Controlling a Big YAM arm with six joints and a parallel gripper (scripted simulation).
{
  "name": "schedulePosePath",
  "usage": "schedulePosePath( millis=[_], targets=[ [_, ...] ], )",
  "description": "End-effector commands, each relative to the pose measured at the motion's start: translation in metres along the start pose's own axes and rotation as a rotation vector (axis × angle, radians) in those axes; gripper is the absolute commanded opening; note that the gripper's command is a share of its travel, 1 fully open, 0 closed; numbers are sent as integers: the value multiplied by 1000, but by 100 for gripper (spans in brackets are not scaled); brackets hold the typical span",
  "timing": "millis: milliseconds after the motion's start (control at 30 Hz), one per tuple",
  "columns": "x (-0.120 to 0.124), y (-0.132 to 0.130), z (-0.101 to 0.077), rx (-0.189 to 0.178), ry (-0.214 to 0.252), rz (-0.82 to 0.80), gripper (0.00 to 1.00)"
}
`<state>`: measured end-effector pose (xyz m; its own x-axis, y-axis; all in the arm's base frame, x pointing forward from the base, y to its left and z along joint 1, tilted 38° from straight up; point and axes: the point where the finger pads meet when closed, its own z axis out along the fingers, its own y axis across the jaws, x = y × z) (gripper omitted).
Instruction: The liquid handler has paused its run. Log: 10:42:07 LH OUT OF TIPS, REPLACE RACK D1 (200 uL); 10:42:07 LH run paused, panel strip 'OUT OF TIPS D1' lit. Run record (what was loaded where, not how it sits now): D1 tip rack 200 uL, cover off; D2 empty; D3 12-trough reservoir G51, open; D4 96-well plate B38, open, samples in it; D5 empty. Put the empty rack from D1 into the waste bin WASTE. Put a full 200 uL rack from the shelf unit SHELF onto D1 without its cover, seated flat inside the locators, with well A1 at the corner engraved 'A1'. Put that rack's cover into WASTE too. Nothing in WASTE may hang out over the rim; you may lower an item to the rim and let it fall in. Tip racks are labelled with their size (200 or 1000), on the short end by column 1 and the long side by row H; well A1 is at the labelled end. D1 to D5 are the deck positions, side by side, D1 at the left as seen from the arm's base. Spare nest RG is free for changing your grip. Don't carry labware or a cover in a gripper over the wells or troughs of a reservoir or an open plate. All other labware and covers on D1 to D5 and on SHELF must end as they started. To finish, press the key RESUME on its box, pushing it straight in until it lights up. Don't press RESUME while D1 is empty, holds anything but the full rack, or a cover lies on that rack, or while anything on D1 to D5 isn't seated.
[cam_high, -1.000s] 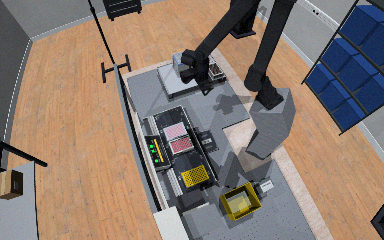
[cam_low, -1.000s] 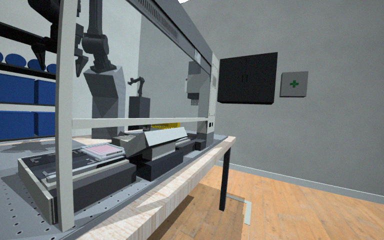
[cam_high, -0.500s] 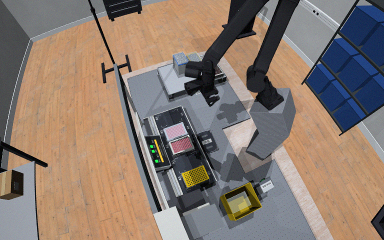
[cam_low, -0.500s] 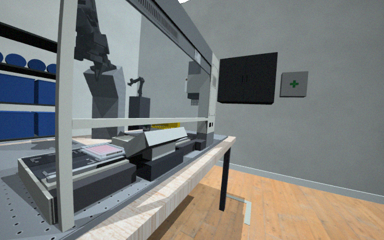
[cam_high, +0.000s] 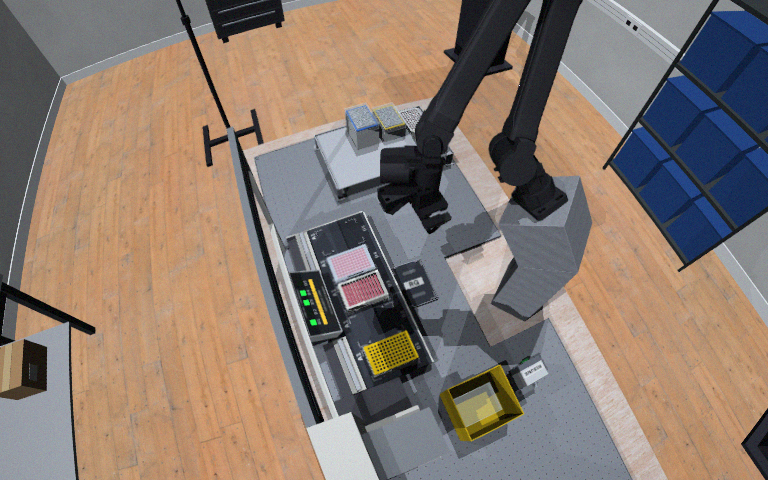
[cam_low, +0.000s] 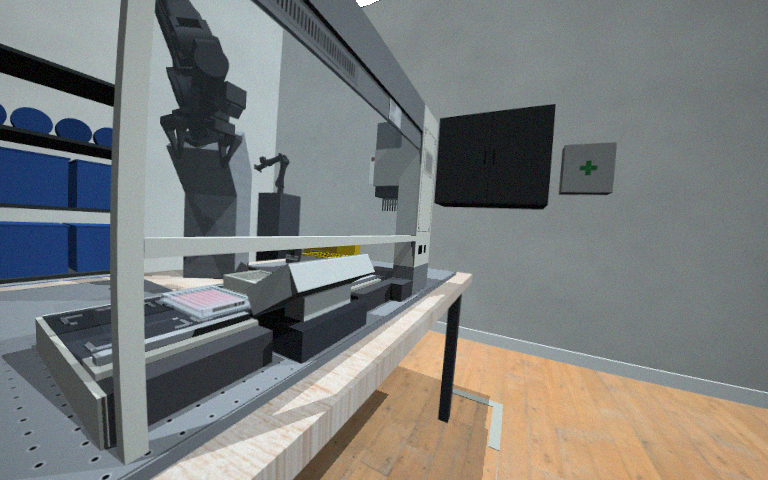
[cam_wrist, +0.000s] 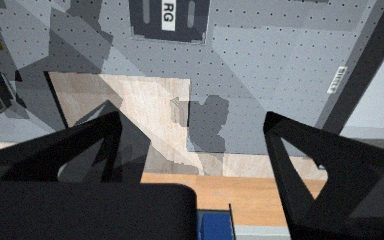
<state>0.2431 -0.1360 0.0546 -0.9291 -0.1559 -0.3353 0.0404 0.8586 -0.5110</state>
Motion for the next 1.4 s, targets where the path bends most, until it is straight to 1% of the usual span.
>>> schedulePosePath(
  millis=[0, 67, 100, 167, 200, 333, 367, 400, 433, 467, 533, 567, 633, 667, 700, 800, 967, 1067, 1200, 1233, 1267, 1300, 1333, 1367],
  targets=[
    [-14, 14, 0, 3, -24, 64, 100],
    [-14, 14, 0, 3, -24, 64, 100],
    [-21, 16, -2, 6, -35, 69, 100],
    [-13, 31, 1, 0, -19, 61, 100],
    [-13, 35, 1, 0, -19, 61, 100],
    [-20, 31, -1, 5, -29, 71, 100],
    [-18, 25, 0, 14, -25, 89, 100],
    [-20, 24, -2, 17, -33, 94, 100],
    [-20, 24, -2, 16, -34, 94, 100],
    [-27, 27, -11, 8, -47, 63, 100],
    [-25, 28, -11, 6, -44, 62, 100],
    [-15, 39, -5, -1, -11, 45, 100],
    [-15, 39, -5, -1, -11, 45, 100],
    [-10, 46, -3, -3, -3, 40, 100],
    [-10, 51, -3, -3, -3, 40, 100],
    [-21, 64, -5, 2, -29, 54, 100],
    [-32, 88, -7, 0, -44, 63, 100],
    [-33, 102, -7, -1, -45, 64, 100],
    [-33, 102, -7, -1, -45, 64, 100],
    [-21, 96, -3, 9, -25, 80, 100],
    [-22, 96, -4, 9, -28, 82, 100],
    [-28, 108, -6, -1, -37, 59, 100],
    [-33, 113, -7, -3, -44, 64, 100],
    [-33, 119, -7, -3, -44, 63, 100]
  ],
)
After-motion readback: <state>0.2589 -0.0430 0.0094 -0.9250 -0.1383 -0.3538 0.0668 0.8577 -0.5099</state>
